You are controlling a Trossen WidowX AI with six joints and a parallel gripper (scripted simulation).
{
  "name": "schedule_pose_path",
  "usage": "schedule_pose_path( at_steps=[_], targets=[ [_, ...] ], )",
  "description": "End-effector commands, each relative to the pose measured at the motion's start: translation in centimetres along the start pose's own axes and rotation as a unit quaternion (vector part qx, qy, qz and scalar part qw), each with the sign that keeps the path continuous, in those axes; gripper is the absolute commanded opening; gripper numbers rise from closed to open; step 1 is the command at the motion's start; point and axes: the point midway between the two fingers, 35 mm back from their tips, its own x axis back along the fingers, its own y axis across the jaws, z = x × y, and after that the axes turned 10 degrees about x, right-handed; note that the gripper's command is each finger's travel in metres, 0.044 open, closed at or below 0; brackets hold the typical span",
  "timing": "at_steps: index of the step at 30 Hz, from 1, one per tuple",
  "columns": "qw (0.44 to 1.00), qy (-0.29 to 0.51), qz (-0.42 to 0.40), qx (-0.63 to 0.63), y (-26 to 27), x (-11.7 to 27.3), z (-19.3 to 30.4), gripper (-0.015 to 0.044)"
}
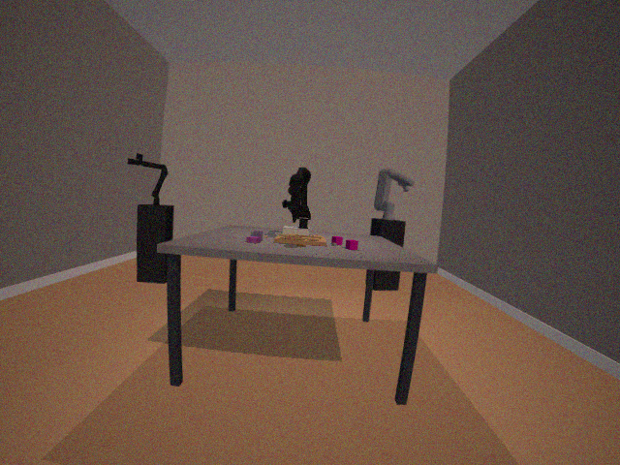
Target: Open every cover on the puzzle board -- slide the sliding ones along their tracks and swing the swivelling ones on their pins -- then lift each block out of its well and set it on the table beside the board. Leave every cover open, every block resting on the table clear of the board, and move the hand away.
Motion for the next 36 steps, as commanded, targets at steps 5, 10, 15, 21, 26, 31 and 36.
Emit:
schedule_pose_path(
  at_steps=[5, 10, 15, 21, 26, 31, 36],
  targets=[
    [1.0, -0.002, 0.005, 0.002, -1.5, -0.2, -2.6, 0.008],
    [1.0, -0.003, 0.006, 0.002, -2.4, -0.2, -4.3, 0.008],
    [1.0, -0.003, 0.006, 0.002, -3.5, -0.2, -6.0, 0.008],
    [1.0, -0.004, 0.007, 0.002, -4.9, -0.1, -7.9, 0.008],
    [1.0, -0.005, 0.007, 0.002, -6.2, -0.1, -9.4, 0.008],
    [1.0, -0.006, 0.008, 0.002, -7.6, -0.1, -10.8, 0.008],
    [1.0, -0.006, 0.009, 0.002, -9.1, 0.0, -12.1, 0.008]
  ],
)
